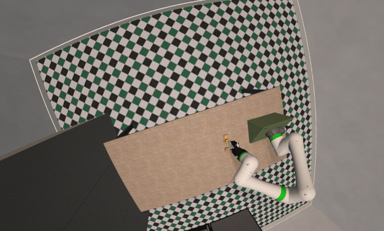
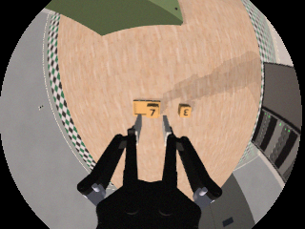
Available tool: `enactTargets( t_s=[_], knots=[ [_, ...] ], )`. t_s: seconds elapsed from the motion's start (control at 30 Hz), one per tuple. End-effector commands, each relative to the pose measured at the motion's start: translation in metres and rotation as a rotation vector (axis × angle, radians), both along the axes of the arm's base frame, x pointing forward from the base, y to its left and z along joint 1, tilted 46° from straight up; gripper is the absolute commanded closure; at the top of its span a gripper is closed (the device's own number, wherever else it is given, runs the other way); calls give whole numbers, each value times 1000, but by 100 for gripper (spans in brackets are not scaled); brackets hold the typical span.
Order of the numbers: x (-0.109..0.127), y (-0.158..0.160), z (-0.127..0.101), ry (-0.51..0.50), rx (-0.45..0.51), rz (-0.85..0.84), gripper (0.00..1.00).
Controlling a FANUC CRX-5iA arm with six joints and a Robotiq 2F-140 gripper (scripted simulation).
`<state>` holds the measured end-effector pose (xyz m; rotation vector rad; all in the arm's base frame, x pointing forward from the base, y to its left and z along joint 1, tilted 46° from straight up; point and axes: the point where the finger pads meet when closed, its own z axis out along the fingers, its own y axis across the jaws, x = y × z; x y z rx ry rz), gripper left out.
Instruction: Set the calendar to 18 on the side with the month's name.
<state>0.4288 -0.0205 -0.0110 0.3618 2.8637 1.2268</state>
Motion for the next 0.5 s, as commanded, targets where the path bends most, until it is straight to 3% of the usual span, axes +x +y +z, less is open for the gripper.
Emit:
enactTargets(
  t_s=[0.0, 0.47],
  knots=[
    [1, 3, -3, 0, 0, 0, 71],
    [3, 17, -16, 0, 0, 0, 71]
  ],
)
